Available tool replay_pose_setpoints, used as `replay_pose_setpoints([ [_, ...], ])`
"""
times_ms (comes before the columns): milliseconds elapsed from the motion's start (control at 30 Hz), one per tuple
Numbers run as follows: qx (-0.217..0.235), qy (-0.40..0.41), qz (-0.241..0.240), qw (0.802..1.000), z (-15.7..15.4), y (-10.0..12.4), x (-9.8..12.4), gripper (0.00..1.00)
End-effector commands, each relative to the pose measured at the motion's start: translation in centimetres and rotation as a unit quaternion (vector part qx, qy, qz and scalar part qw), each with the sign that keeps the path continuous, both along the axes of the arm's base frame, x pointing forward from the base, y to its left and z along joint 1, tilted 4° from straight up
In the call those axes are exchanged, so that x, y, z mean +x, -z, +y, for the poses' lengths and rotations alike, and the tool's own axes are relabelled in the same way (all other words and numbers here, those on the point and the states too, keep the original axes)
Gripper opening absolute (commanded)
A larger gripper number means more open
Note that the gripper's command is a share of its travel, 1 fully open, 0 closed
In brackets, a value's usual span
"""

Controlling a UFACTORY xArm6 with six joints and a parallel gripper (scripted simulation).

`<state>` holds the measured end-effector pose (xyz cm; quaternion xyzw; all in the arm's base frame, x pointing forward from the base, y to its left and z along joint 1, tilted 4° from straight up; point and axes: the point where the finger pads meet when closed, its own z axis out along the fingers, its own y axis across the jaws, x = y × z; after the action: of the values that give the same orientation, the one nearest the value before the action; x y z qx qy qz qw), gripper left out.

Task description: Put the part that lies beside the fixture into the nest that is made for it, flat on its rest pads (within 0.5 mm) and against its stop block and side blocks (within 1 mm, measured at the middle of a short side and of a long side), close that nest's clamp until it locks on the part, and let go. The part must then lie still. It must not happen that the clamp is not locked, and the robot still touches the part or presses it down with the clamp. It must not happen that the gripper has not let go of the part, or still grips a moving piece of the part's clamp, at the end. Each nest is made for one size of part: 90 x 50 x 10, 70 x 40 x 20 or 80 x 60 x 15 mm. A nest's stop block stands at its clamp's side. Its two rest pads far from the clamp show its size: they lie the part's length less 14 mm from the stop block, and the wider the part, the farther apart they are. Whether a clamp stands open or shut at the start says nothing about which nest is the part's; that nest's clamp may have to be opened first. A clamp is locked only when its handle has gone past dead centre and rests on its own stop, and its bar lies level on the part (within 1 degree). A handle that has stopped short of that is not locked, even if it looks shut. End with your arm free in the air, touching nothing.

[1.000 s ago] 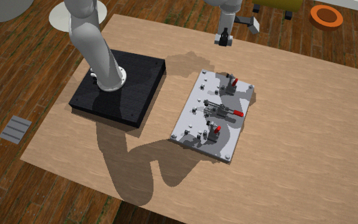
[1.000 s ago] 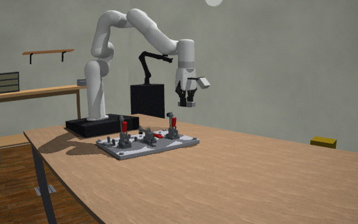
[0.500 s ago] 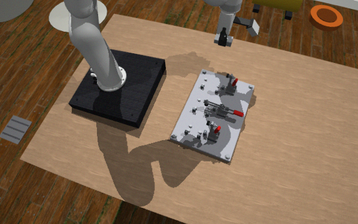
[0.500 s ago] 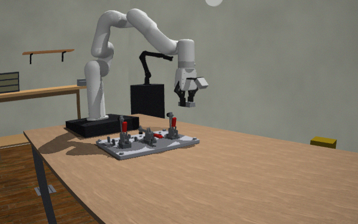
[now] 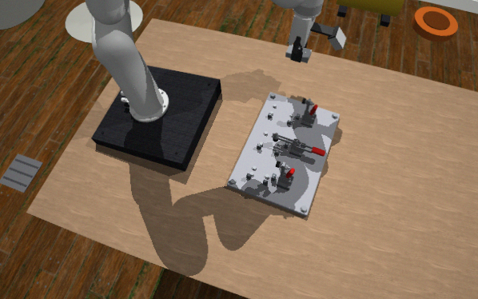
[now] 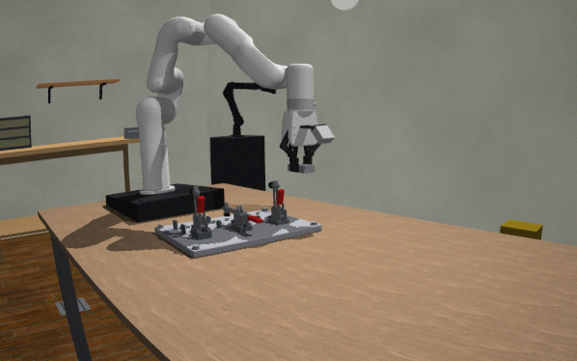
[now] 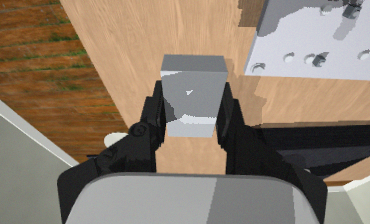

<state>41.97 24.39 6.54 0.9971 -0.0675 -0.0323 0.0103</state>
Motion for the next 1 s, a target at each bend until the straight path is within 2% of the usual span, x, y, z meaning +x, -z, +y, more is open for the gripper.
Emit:
replay_pose_setpoints([
  [0, 0.001, 0.000, -0.002, 1.000, 0.1, -0.1, 0.2, 0.00],
  [967, 0.001, 0.000, -0.002, 1.000, -0.1, 1.9, 0.9, 0.00],
])
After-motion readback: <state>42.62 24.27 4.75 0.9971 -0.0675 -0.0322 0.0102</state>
